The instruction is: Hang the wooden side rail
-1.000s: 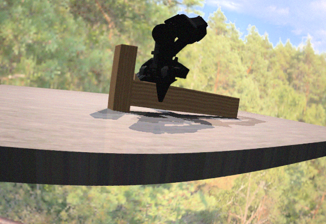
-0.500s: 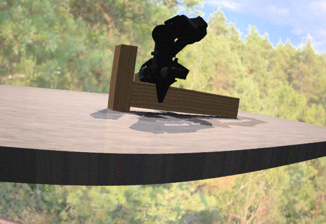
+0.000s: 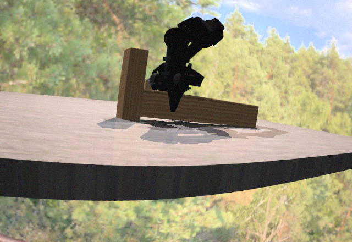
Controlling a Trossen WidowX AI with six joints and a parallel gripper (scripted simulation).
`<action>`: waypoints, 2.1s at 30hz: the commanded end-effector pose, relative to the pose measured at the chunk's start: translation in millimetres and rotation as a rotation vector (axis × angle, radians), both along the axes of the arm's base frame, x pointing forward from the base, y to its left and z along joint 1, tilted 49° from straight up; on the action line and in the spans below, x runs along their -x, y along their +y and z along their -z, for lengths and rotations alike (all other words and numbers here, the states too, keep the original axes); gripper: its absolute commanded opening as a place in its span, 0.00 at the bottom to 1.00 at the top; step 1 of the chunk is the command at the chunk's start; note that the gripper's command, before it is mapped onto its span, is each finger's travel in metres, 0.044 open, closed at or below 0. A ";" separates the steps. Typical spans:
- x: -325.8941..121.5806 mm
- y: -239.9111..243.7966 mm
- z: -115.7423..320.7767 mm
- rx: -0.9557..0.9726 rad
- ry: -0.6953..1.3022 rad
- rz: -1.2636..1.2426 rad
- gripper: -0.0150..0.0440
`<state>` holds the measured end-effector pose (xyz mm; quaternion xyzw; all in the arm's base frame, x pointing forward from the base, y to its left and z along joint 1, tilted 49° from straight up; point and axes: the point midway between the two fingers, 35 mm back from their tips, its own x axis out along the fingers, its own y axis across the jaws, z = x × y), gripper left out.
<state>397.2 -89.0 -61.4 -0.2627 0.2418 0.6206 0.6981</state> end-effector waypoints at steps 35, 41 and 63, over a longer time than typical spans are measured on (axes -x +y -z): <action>0.6 1.4 2.4 0.000 0.002 0.002 0.61; 1.0 -3.2 -1.5 0.001 0.002 0.003 0.88; 5.1 -8.1 -46.2 0.004 0.003 0.004 1.00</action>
